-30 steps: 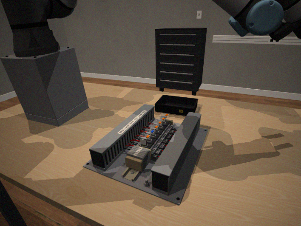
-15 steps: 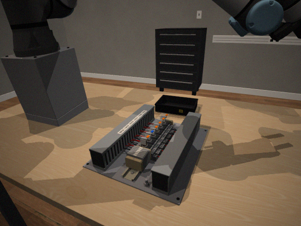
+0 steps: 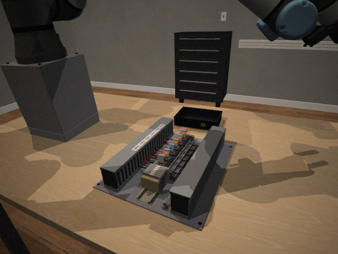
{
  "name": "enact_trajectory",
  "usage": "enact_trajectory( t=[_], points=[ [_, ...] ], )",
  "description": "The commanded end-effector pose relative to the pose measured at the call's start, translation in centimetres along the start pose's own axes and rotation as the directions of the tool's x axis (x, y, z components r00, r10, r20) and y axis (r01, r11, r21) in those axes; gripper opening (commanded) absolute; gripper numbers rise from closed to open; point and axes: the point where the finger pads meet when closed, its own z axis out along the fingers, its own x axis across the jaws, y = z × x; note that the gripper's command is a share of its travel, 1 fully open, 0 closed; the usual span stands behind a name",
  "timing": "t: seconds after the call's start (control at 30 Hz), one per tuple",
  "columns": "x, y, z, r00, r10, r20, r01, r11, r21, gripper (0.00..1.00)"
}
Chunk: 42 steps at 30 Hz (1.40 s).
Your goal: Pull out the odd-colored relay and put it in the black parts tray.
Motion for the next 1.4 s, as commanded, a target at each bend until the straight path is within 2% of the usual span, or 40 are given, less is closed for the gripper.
enact_trajectory(
  t=[0.0,0.93,1.37],
  points=[
    [-0.2,0.0,-0.2,1.000,-0.005,0.002,0.005,1.000,0.001,0.98],
    [-1.8,-1.5,-0.9,0.997,-0.070,0.012,0.069,0.997,0.040,0.98],
    [-3.4,-3.2,-1.8,0.990,-0.139,0.017,0.137,0.987,0.082,0.98]
  ],
)
